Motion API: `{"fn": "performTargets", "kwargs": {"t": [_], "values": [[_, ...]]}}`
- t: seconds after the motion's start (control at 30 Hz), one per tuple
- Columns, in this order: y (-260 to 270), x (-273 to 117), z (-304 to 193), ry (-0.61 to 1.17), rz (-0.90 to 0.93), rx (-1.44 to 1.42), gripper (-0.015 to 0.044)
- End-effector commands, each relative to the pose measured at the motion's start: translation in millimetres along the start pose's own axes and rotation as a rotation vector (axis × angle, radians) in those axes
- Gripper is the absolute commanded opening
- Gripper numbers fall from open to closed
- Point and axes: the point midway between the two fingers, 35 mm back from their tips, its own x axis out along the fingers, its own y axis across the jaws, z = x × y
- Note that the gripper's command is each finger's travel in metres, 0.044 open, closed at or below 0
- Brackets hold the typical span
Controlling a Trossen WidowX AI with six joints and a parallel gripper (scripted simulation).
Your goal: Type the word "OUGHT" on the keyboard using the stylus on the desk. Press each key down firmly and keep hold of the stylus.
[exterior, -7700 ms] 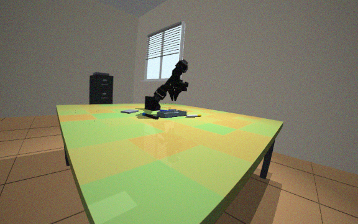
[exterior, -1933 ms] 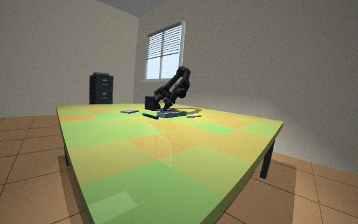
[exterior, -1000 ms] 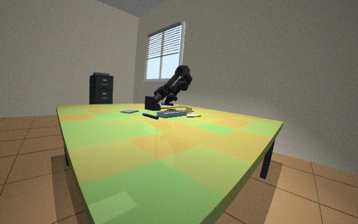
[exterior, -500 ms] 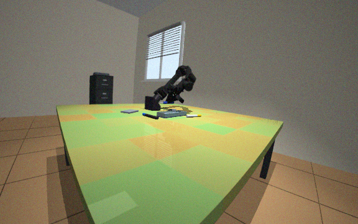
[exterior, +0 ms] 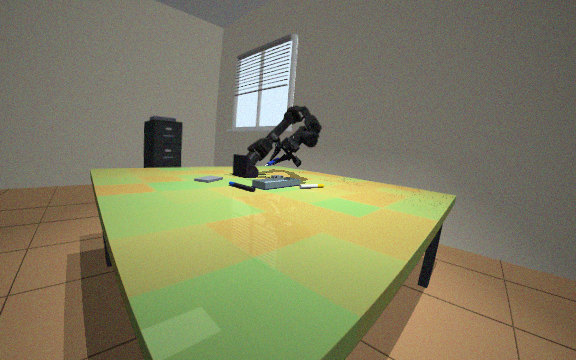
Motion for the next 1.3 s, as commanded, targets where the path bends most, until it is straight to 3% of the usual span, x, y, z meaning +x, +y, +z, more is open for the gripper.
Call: {"fn": "performTargets", "kwargs": {"t": [0.0, 1.27], "values": [[3.1, -6.6, 3.0, -0.023, -0.025, -0.166, 0.0], [30.8, -58.1, 16.1, -0.041, -0.322, -1.61, 0.0]]}}
